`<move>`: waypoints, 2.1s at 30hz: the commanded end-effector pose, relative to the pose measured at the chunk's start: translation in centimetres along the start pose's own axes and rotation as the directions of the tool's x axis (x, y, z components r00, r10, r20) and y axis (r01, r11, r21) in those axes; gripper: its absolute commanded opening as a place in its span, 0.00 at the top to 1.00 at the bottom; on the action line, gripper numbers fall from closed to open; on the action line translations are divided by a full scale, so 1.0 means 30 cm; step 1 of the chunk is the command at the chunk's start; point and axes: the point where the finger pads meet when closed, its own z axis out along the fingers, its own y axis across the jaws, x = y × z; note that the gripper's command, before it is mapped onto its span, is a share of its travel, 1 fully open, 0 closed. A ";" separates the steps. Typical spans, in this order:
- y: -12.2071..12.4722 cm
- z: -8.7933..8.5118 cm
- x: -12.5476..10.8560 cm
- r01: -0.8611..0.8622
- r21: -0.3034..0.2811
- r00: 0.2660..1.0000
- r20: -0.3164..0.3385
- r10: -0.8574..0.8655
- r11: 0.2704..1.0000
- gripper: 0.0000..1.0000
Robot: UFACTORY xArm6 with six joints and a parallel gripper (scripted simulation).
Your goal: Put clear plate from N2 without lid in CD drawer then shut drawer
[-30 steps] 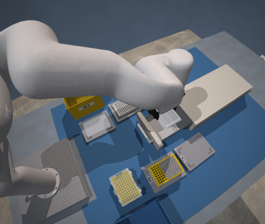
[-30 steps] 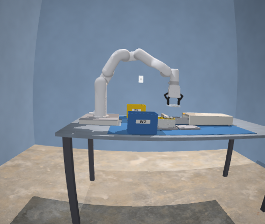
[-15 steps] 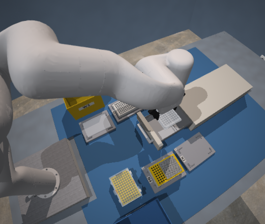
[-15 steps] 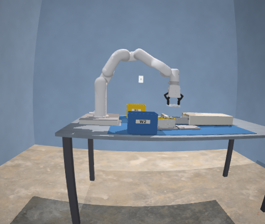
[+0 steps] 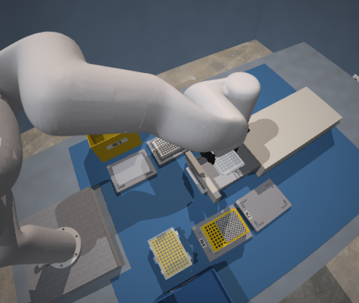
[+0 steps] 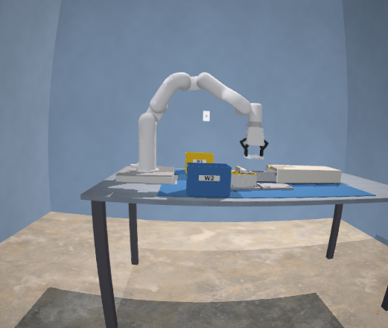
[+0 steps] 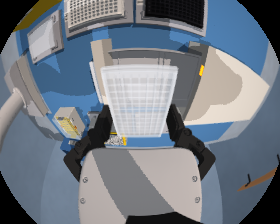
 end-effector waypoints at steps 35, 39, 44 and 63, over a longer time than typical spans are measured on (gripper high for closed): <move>0.007 0.177 -0.001 0.000 -0.006 1.000 0.000 0.000 1.000 1.00; 0.008 0.199 -0.001 0.000 -0.006 1.000 0.000 0.000 1.000 1.00; 0.008 0.227 -0.001 0.000 -0.006 1.000 0.000 0.000 1.000 1.00; 0.008 0.311 -0.001 0.000 -0.006 1.000 0.000 0.000 1.000 1.00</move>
